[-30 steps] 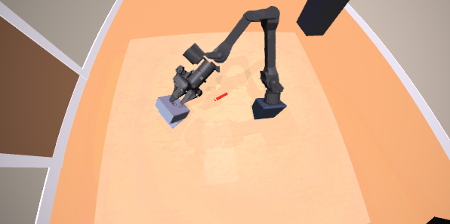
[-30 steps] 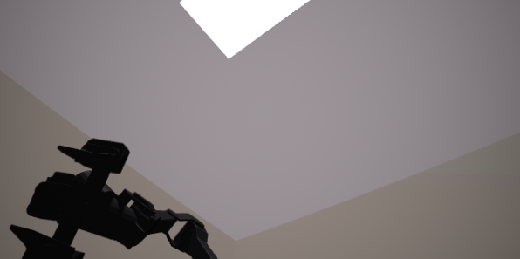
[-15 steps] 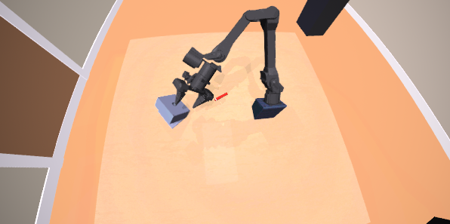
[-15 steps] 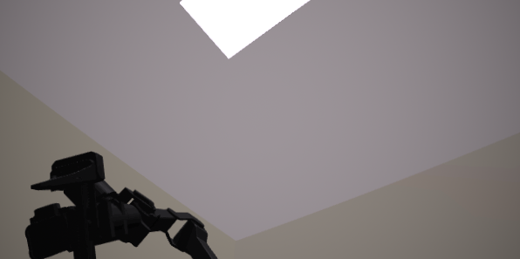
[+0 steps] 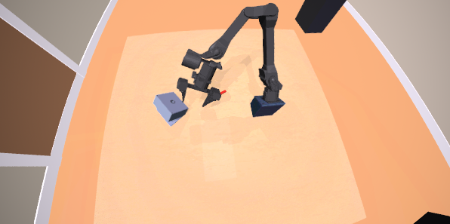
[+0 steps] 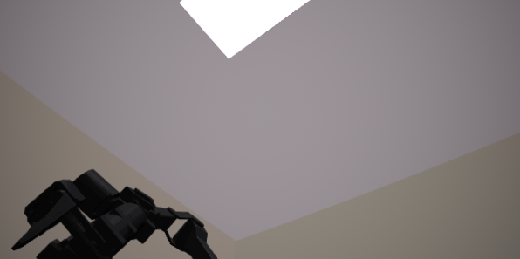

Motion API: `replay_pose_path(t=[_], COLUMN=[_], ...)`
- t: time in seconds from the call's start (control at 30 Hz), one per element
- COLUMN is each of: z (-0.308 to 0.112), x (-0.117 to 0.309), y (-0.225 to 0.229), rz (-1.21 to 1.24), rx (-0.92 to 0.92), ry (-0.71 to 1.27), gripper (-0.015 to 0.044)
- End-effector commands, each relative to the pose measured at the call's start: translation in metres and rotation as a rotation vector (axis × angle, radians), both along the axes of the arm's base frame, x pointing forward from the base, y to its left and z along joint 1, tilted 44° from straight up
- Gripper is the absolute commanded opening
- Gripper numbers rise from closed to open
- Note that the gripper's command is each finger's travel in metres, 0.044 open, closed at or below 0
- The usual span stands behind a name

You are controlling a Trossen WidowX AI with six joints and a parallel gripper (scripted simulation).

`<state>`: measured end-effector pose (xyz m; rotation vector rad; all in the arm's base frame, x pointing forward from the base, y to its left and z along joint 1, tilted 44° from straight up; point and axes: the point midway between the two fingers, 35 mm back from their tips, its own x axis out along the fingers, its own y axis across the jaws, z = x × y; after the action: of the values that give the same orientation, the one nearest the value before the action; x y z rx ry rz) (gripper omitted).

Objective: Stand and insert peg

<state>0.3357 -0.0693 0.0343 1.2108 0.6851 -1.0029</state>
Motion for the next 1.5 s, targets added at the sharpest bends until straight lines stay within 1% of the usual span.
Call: replay_pose_path(t=[0.0, 0.3, 0.6, 0.87, 1.13, 1.47], z=[-0.003, -0.005, -0.002, 0.007, 0.019, 0.018], x=[-0.009, -0.034, -0.058, -0.08, -0.099, -0.102], y=[-0.005, -0.017, -0.029, -0.04, -0.05, -0.055], rz=[-0.122, -0.425, -0.721, -0.972, -1.192, -1.227], rx=[0.008, 0.002, -0.043, -0.114, -0.202, -0.217], ry=[0.022, 0.045, 0.026, -0.035, -0.14, -0.163], gripper=[0.044, 0.044, 0.044, 0.044, 0.044, 0.044])
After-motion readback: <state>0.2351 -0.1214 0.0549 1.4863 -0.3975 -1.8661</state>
